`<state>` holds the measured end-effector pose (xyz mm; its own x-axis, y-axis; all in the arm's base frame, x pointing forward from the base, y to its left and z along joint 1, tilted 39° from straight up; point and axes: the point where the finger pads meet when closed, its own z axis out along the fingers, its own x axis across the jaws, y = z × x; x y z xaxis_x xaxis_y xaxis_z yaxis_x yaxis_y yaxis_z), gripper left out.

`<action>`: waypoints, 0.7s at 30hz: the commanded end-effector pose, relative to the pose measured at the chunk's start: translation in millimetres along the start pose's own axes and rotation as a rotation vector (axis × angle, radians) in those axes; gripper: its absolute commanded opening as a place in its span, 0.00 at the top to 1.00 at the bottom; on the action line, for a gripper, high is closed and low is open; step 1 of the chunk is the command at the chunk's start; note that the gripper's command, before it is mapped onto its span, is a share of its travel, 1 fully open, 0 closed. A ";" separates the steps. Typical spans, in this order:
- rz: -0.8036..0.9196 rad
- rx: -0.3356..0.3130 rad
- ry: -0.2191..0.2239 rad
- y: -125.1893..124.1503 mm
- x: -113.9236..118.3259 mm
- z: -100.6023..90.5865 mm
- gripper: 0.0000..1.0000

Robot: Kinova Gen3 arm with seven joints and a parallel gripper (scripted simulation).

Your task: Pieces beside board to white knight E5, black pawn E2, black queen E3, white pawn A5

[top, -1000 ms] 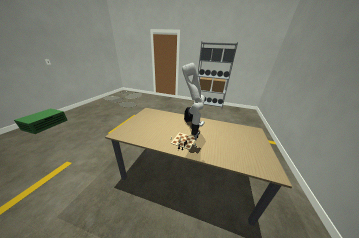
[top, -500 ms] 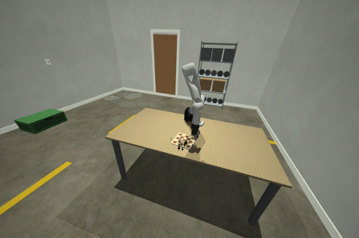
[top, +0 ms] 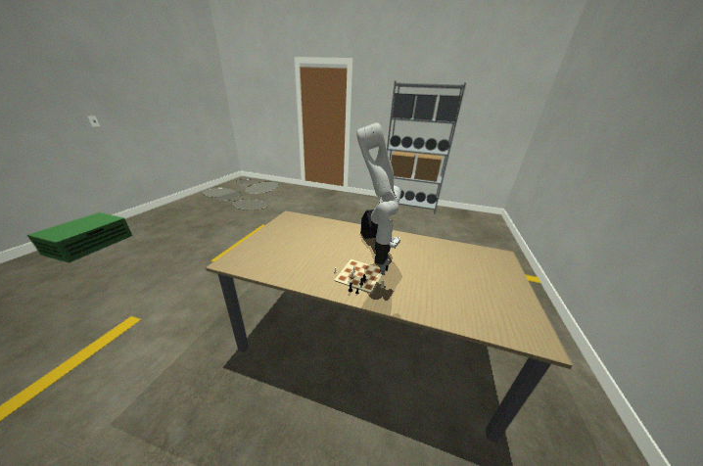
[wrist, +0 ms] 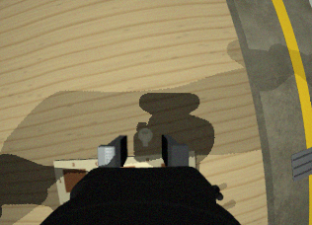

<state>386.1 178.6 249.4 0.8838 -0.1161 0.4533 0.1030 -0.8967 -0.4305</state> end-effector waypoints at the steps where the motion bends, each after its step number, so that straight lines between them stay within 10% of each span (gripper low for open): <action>1: -0.002 0.000 -0.001 -0.4 -0.3 1.5 0.27; 21: -0.002 0.000 -0.001 -0.3 -0.1 25.1 0.27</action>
<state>398.8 183.5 232.8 0.8826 -0.1285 0.4523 0.0924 -0.8957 -0.4348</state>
